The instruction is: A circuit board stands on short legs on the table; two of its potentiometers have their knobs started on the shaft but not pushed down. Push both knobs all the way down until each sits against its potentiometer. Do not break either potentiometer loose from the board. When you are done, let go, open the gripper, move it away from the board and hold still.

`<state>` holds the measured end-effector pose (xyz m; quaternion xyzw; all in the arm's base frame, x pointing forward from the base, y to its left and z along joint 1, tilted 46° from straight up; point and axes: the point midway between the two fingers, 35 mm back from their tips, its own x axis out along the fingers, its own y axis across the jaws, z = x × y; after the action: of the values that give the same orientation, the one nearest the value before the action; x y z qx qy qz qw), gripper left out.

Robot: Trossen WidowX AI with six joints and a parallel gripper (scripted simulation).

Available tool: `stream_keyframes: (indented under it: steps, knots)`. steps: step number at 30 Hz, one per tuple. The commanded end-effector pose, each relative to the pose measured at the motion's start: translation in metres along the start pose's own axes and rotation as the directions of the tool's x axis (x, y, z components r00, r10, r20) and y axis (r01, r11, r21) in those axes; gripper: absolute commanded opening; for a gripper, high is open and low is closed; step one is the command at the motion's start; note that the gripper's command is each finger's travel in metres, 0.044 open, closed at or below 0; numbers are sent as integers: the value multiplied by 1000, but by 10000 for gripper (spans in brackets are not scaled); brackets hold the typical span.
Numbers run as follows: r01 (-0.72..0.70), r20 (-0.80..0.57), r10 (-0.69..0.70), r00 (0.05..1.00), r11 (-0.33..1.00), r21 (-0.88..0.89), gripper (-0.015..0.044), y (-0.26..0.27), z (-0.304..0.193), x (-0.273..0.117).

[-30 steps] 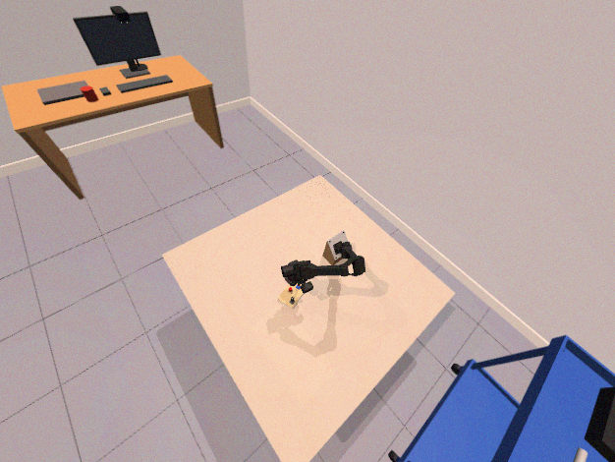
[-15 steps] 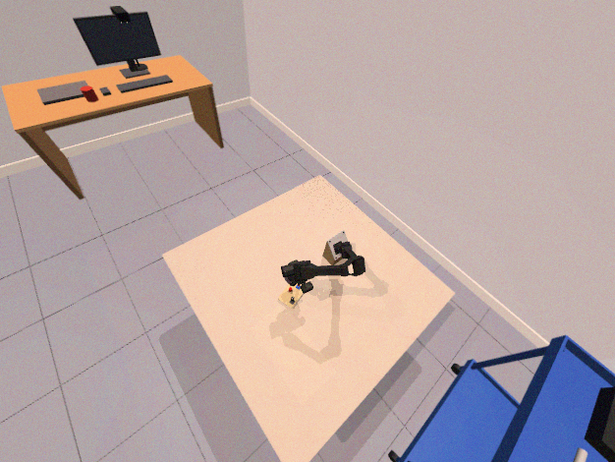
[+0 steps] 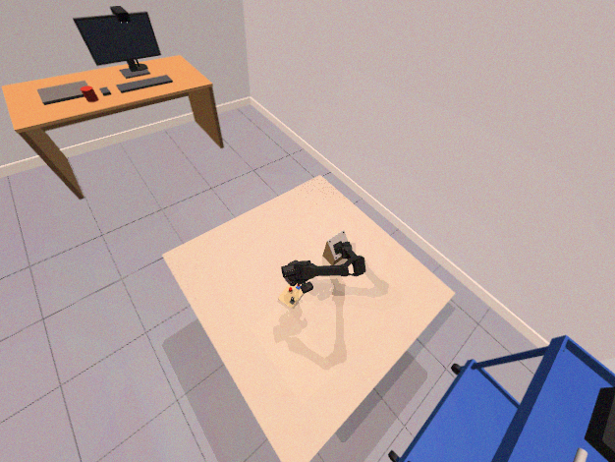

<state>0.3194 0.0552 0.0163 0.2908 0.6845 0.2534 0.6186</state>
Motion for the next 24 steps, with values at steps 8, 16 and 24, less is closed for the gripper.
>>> stream_keyframes:
  steps: [8,16,24]
  knots:
    - [-4,-2,4,1000,1000,-5,0,2,1,10]
    - [-4,-2,4,1000,1000,-5,0,2,1,12]
    - [-4,-2,4,1000,1000,-5,0,2,1,18]
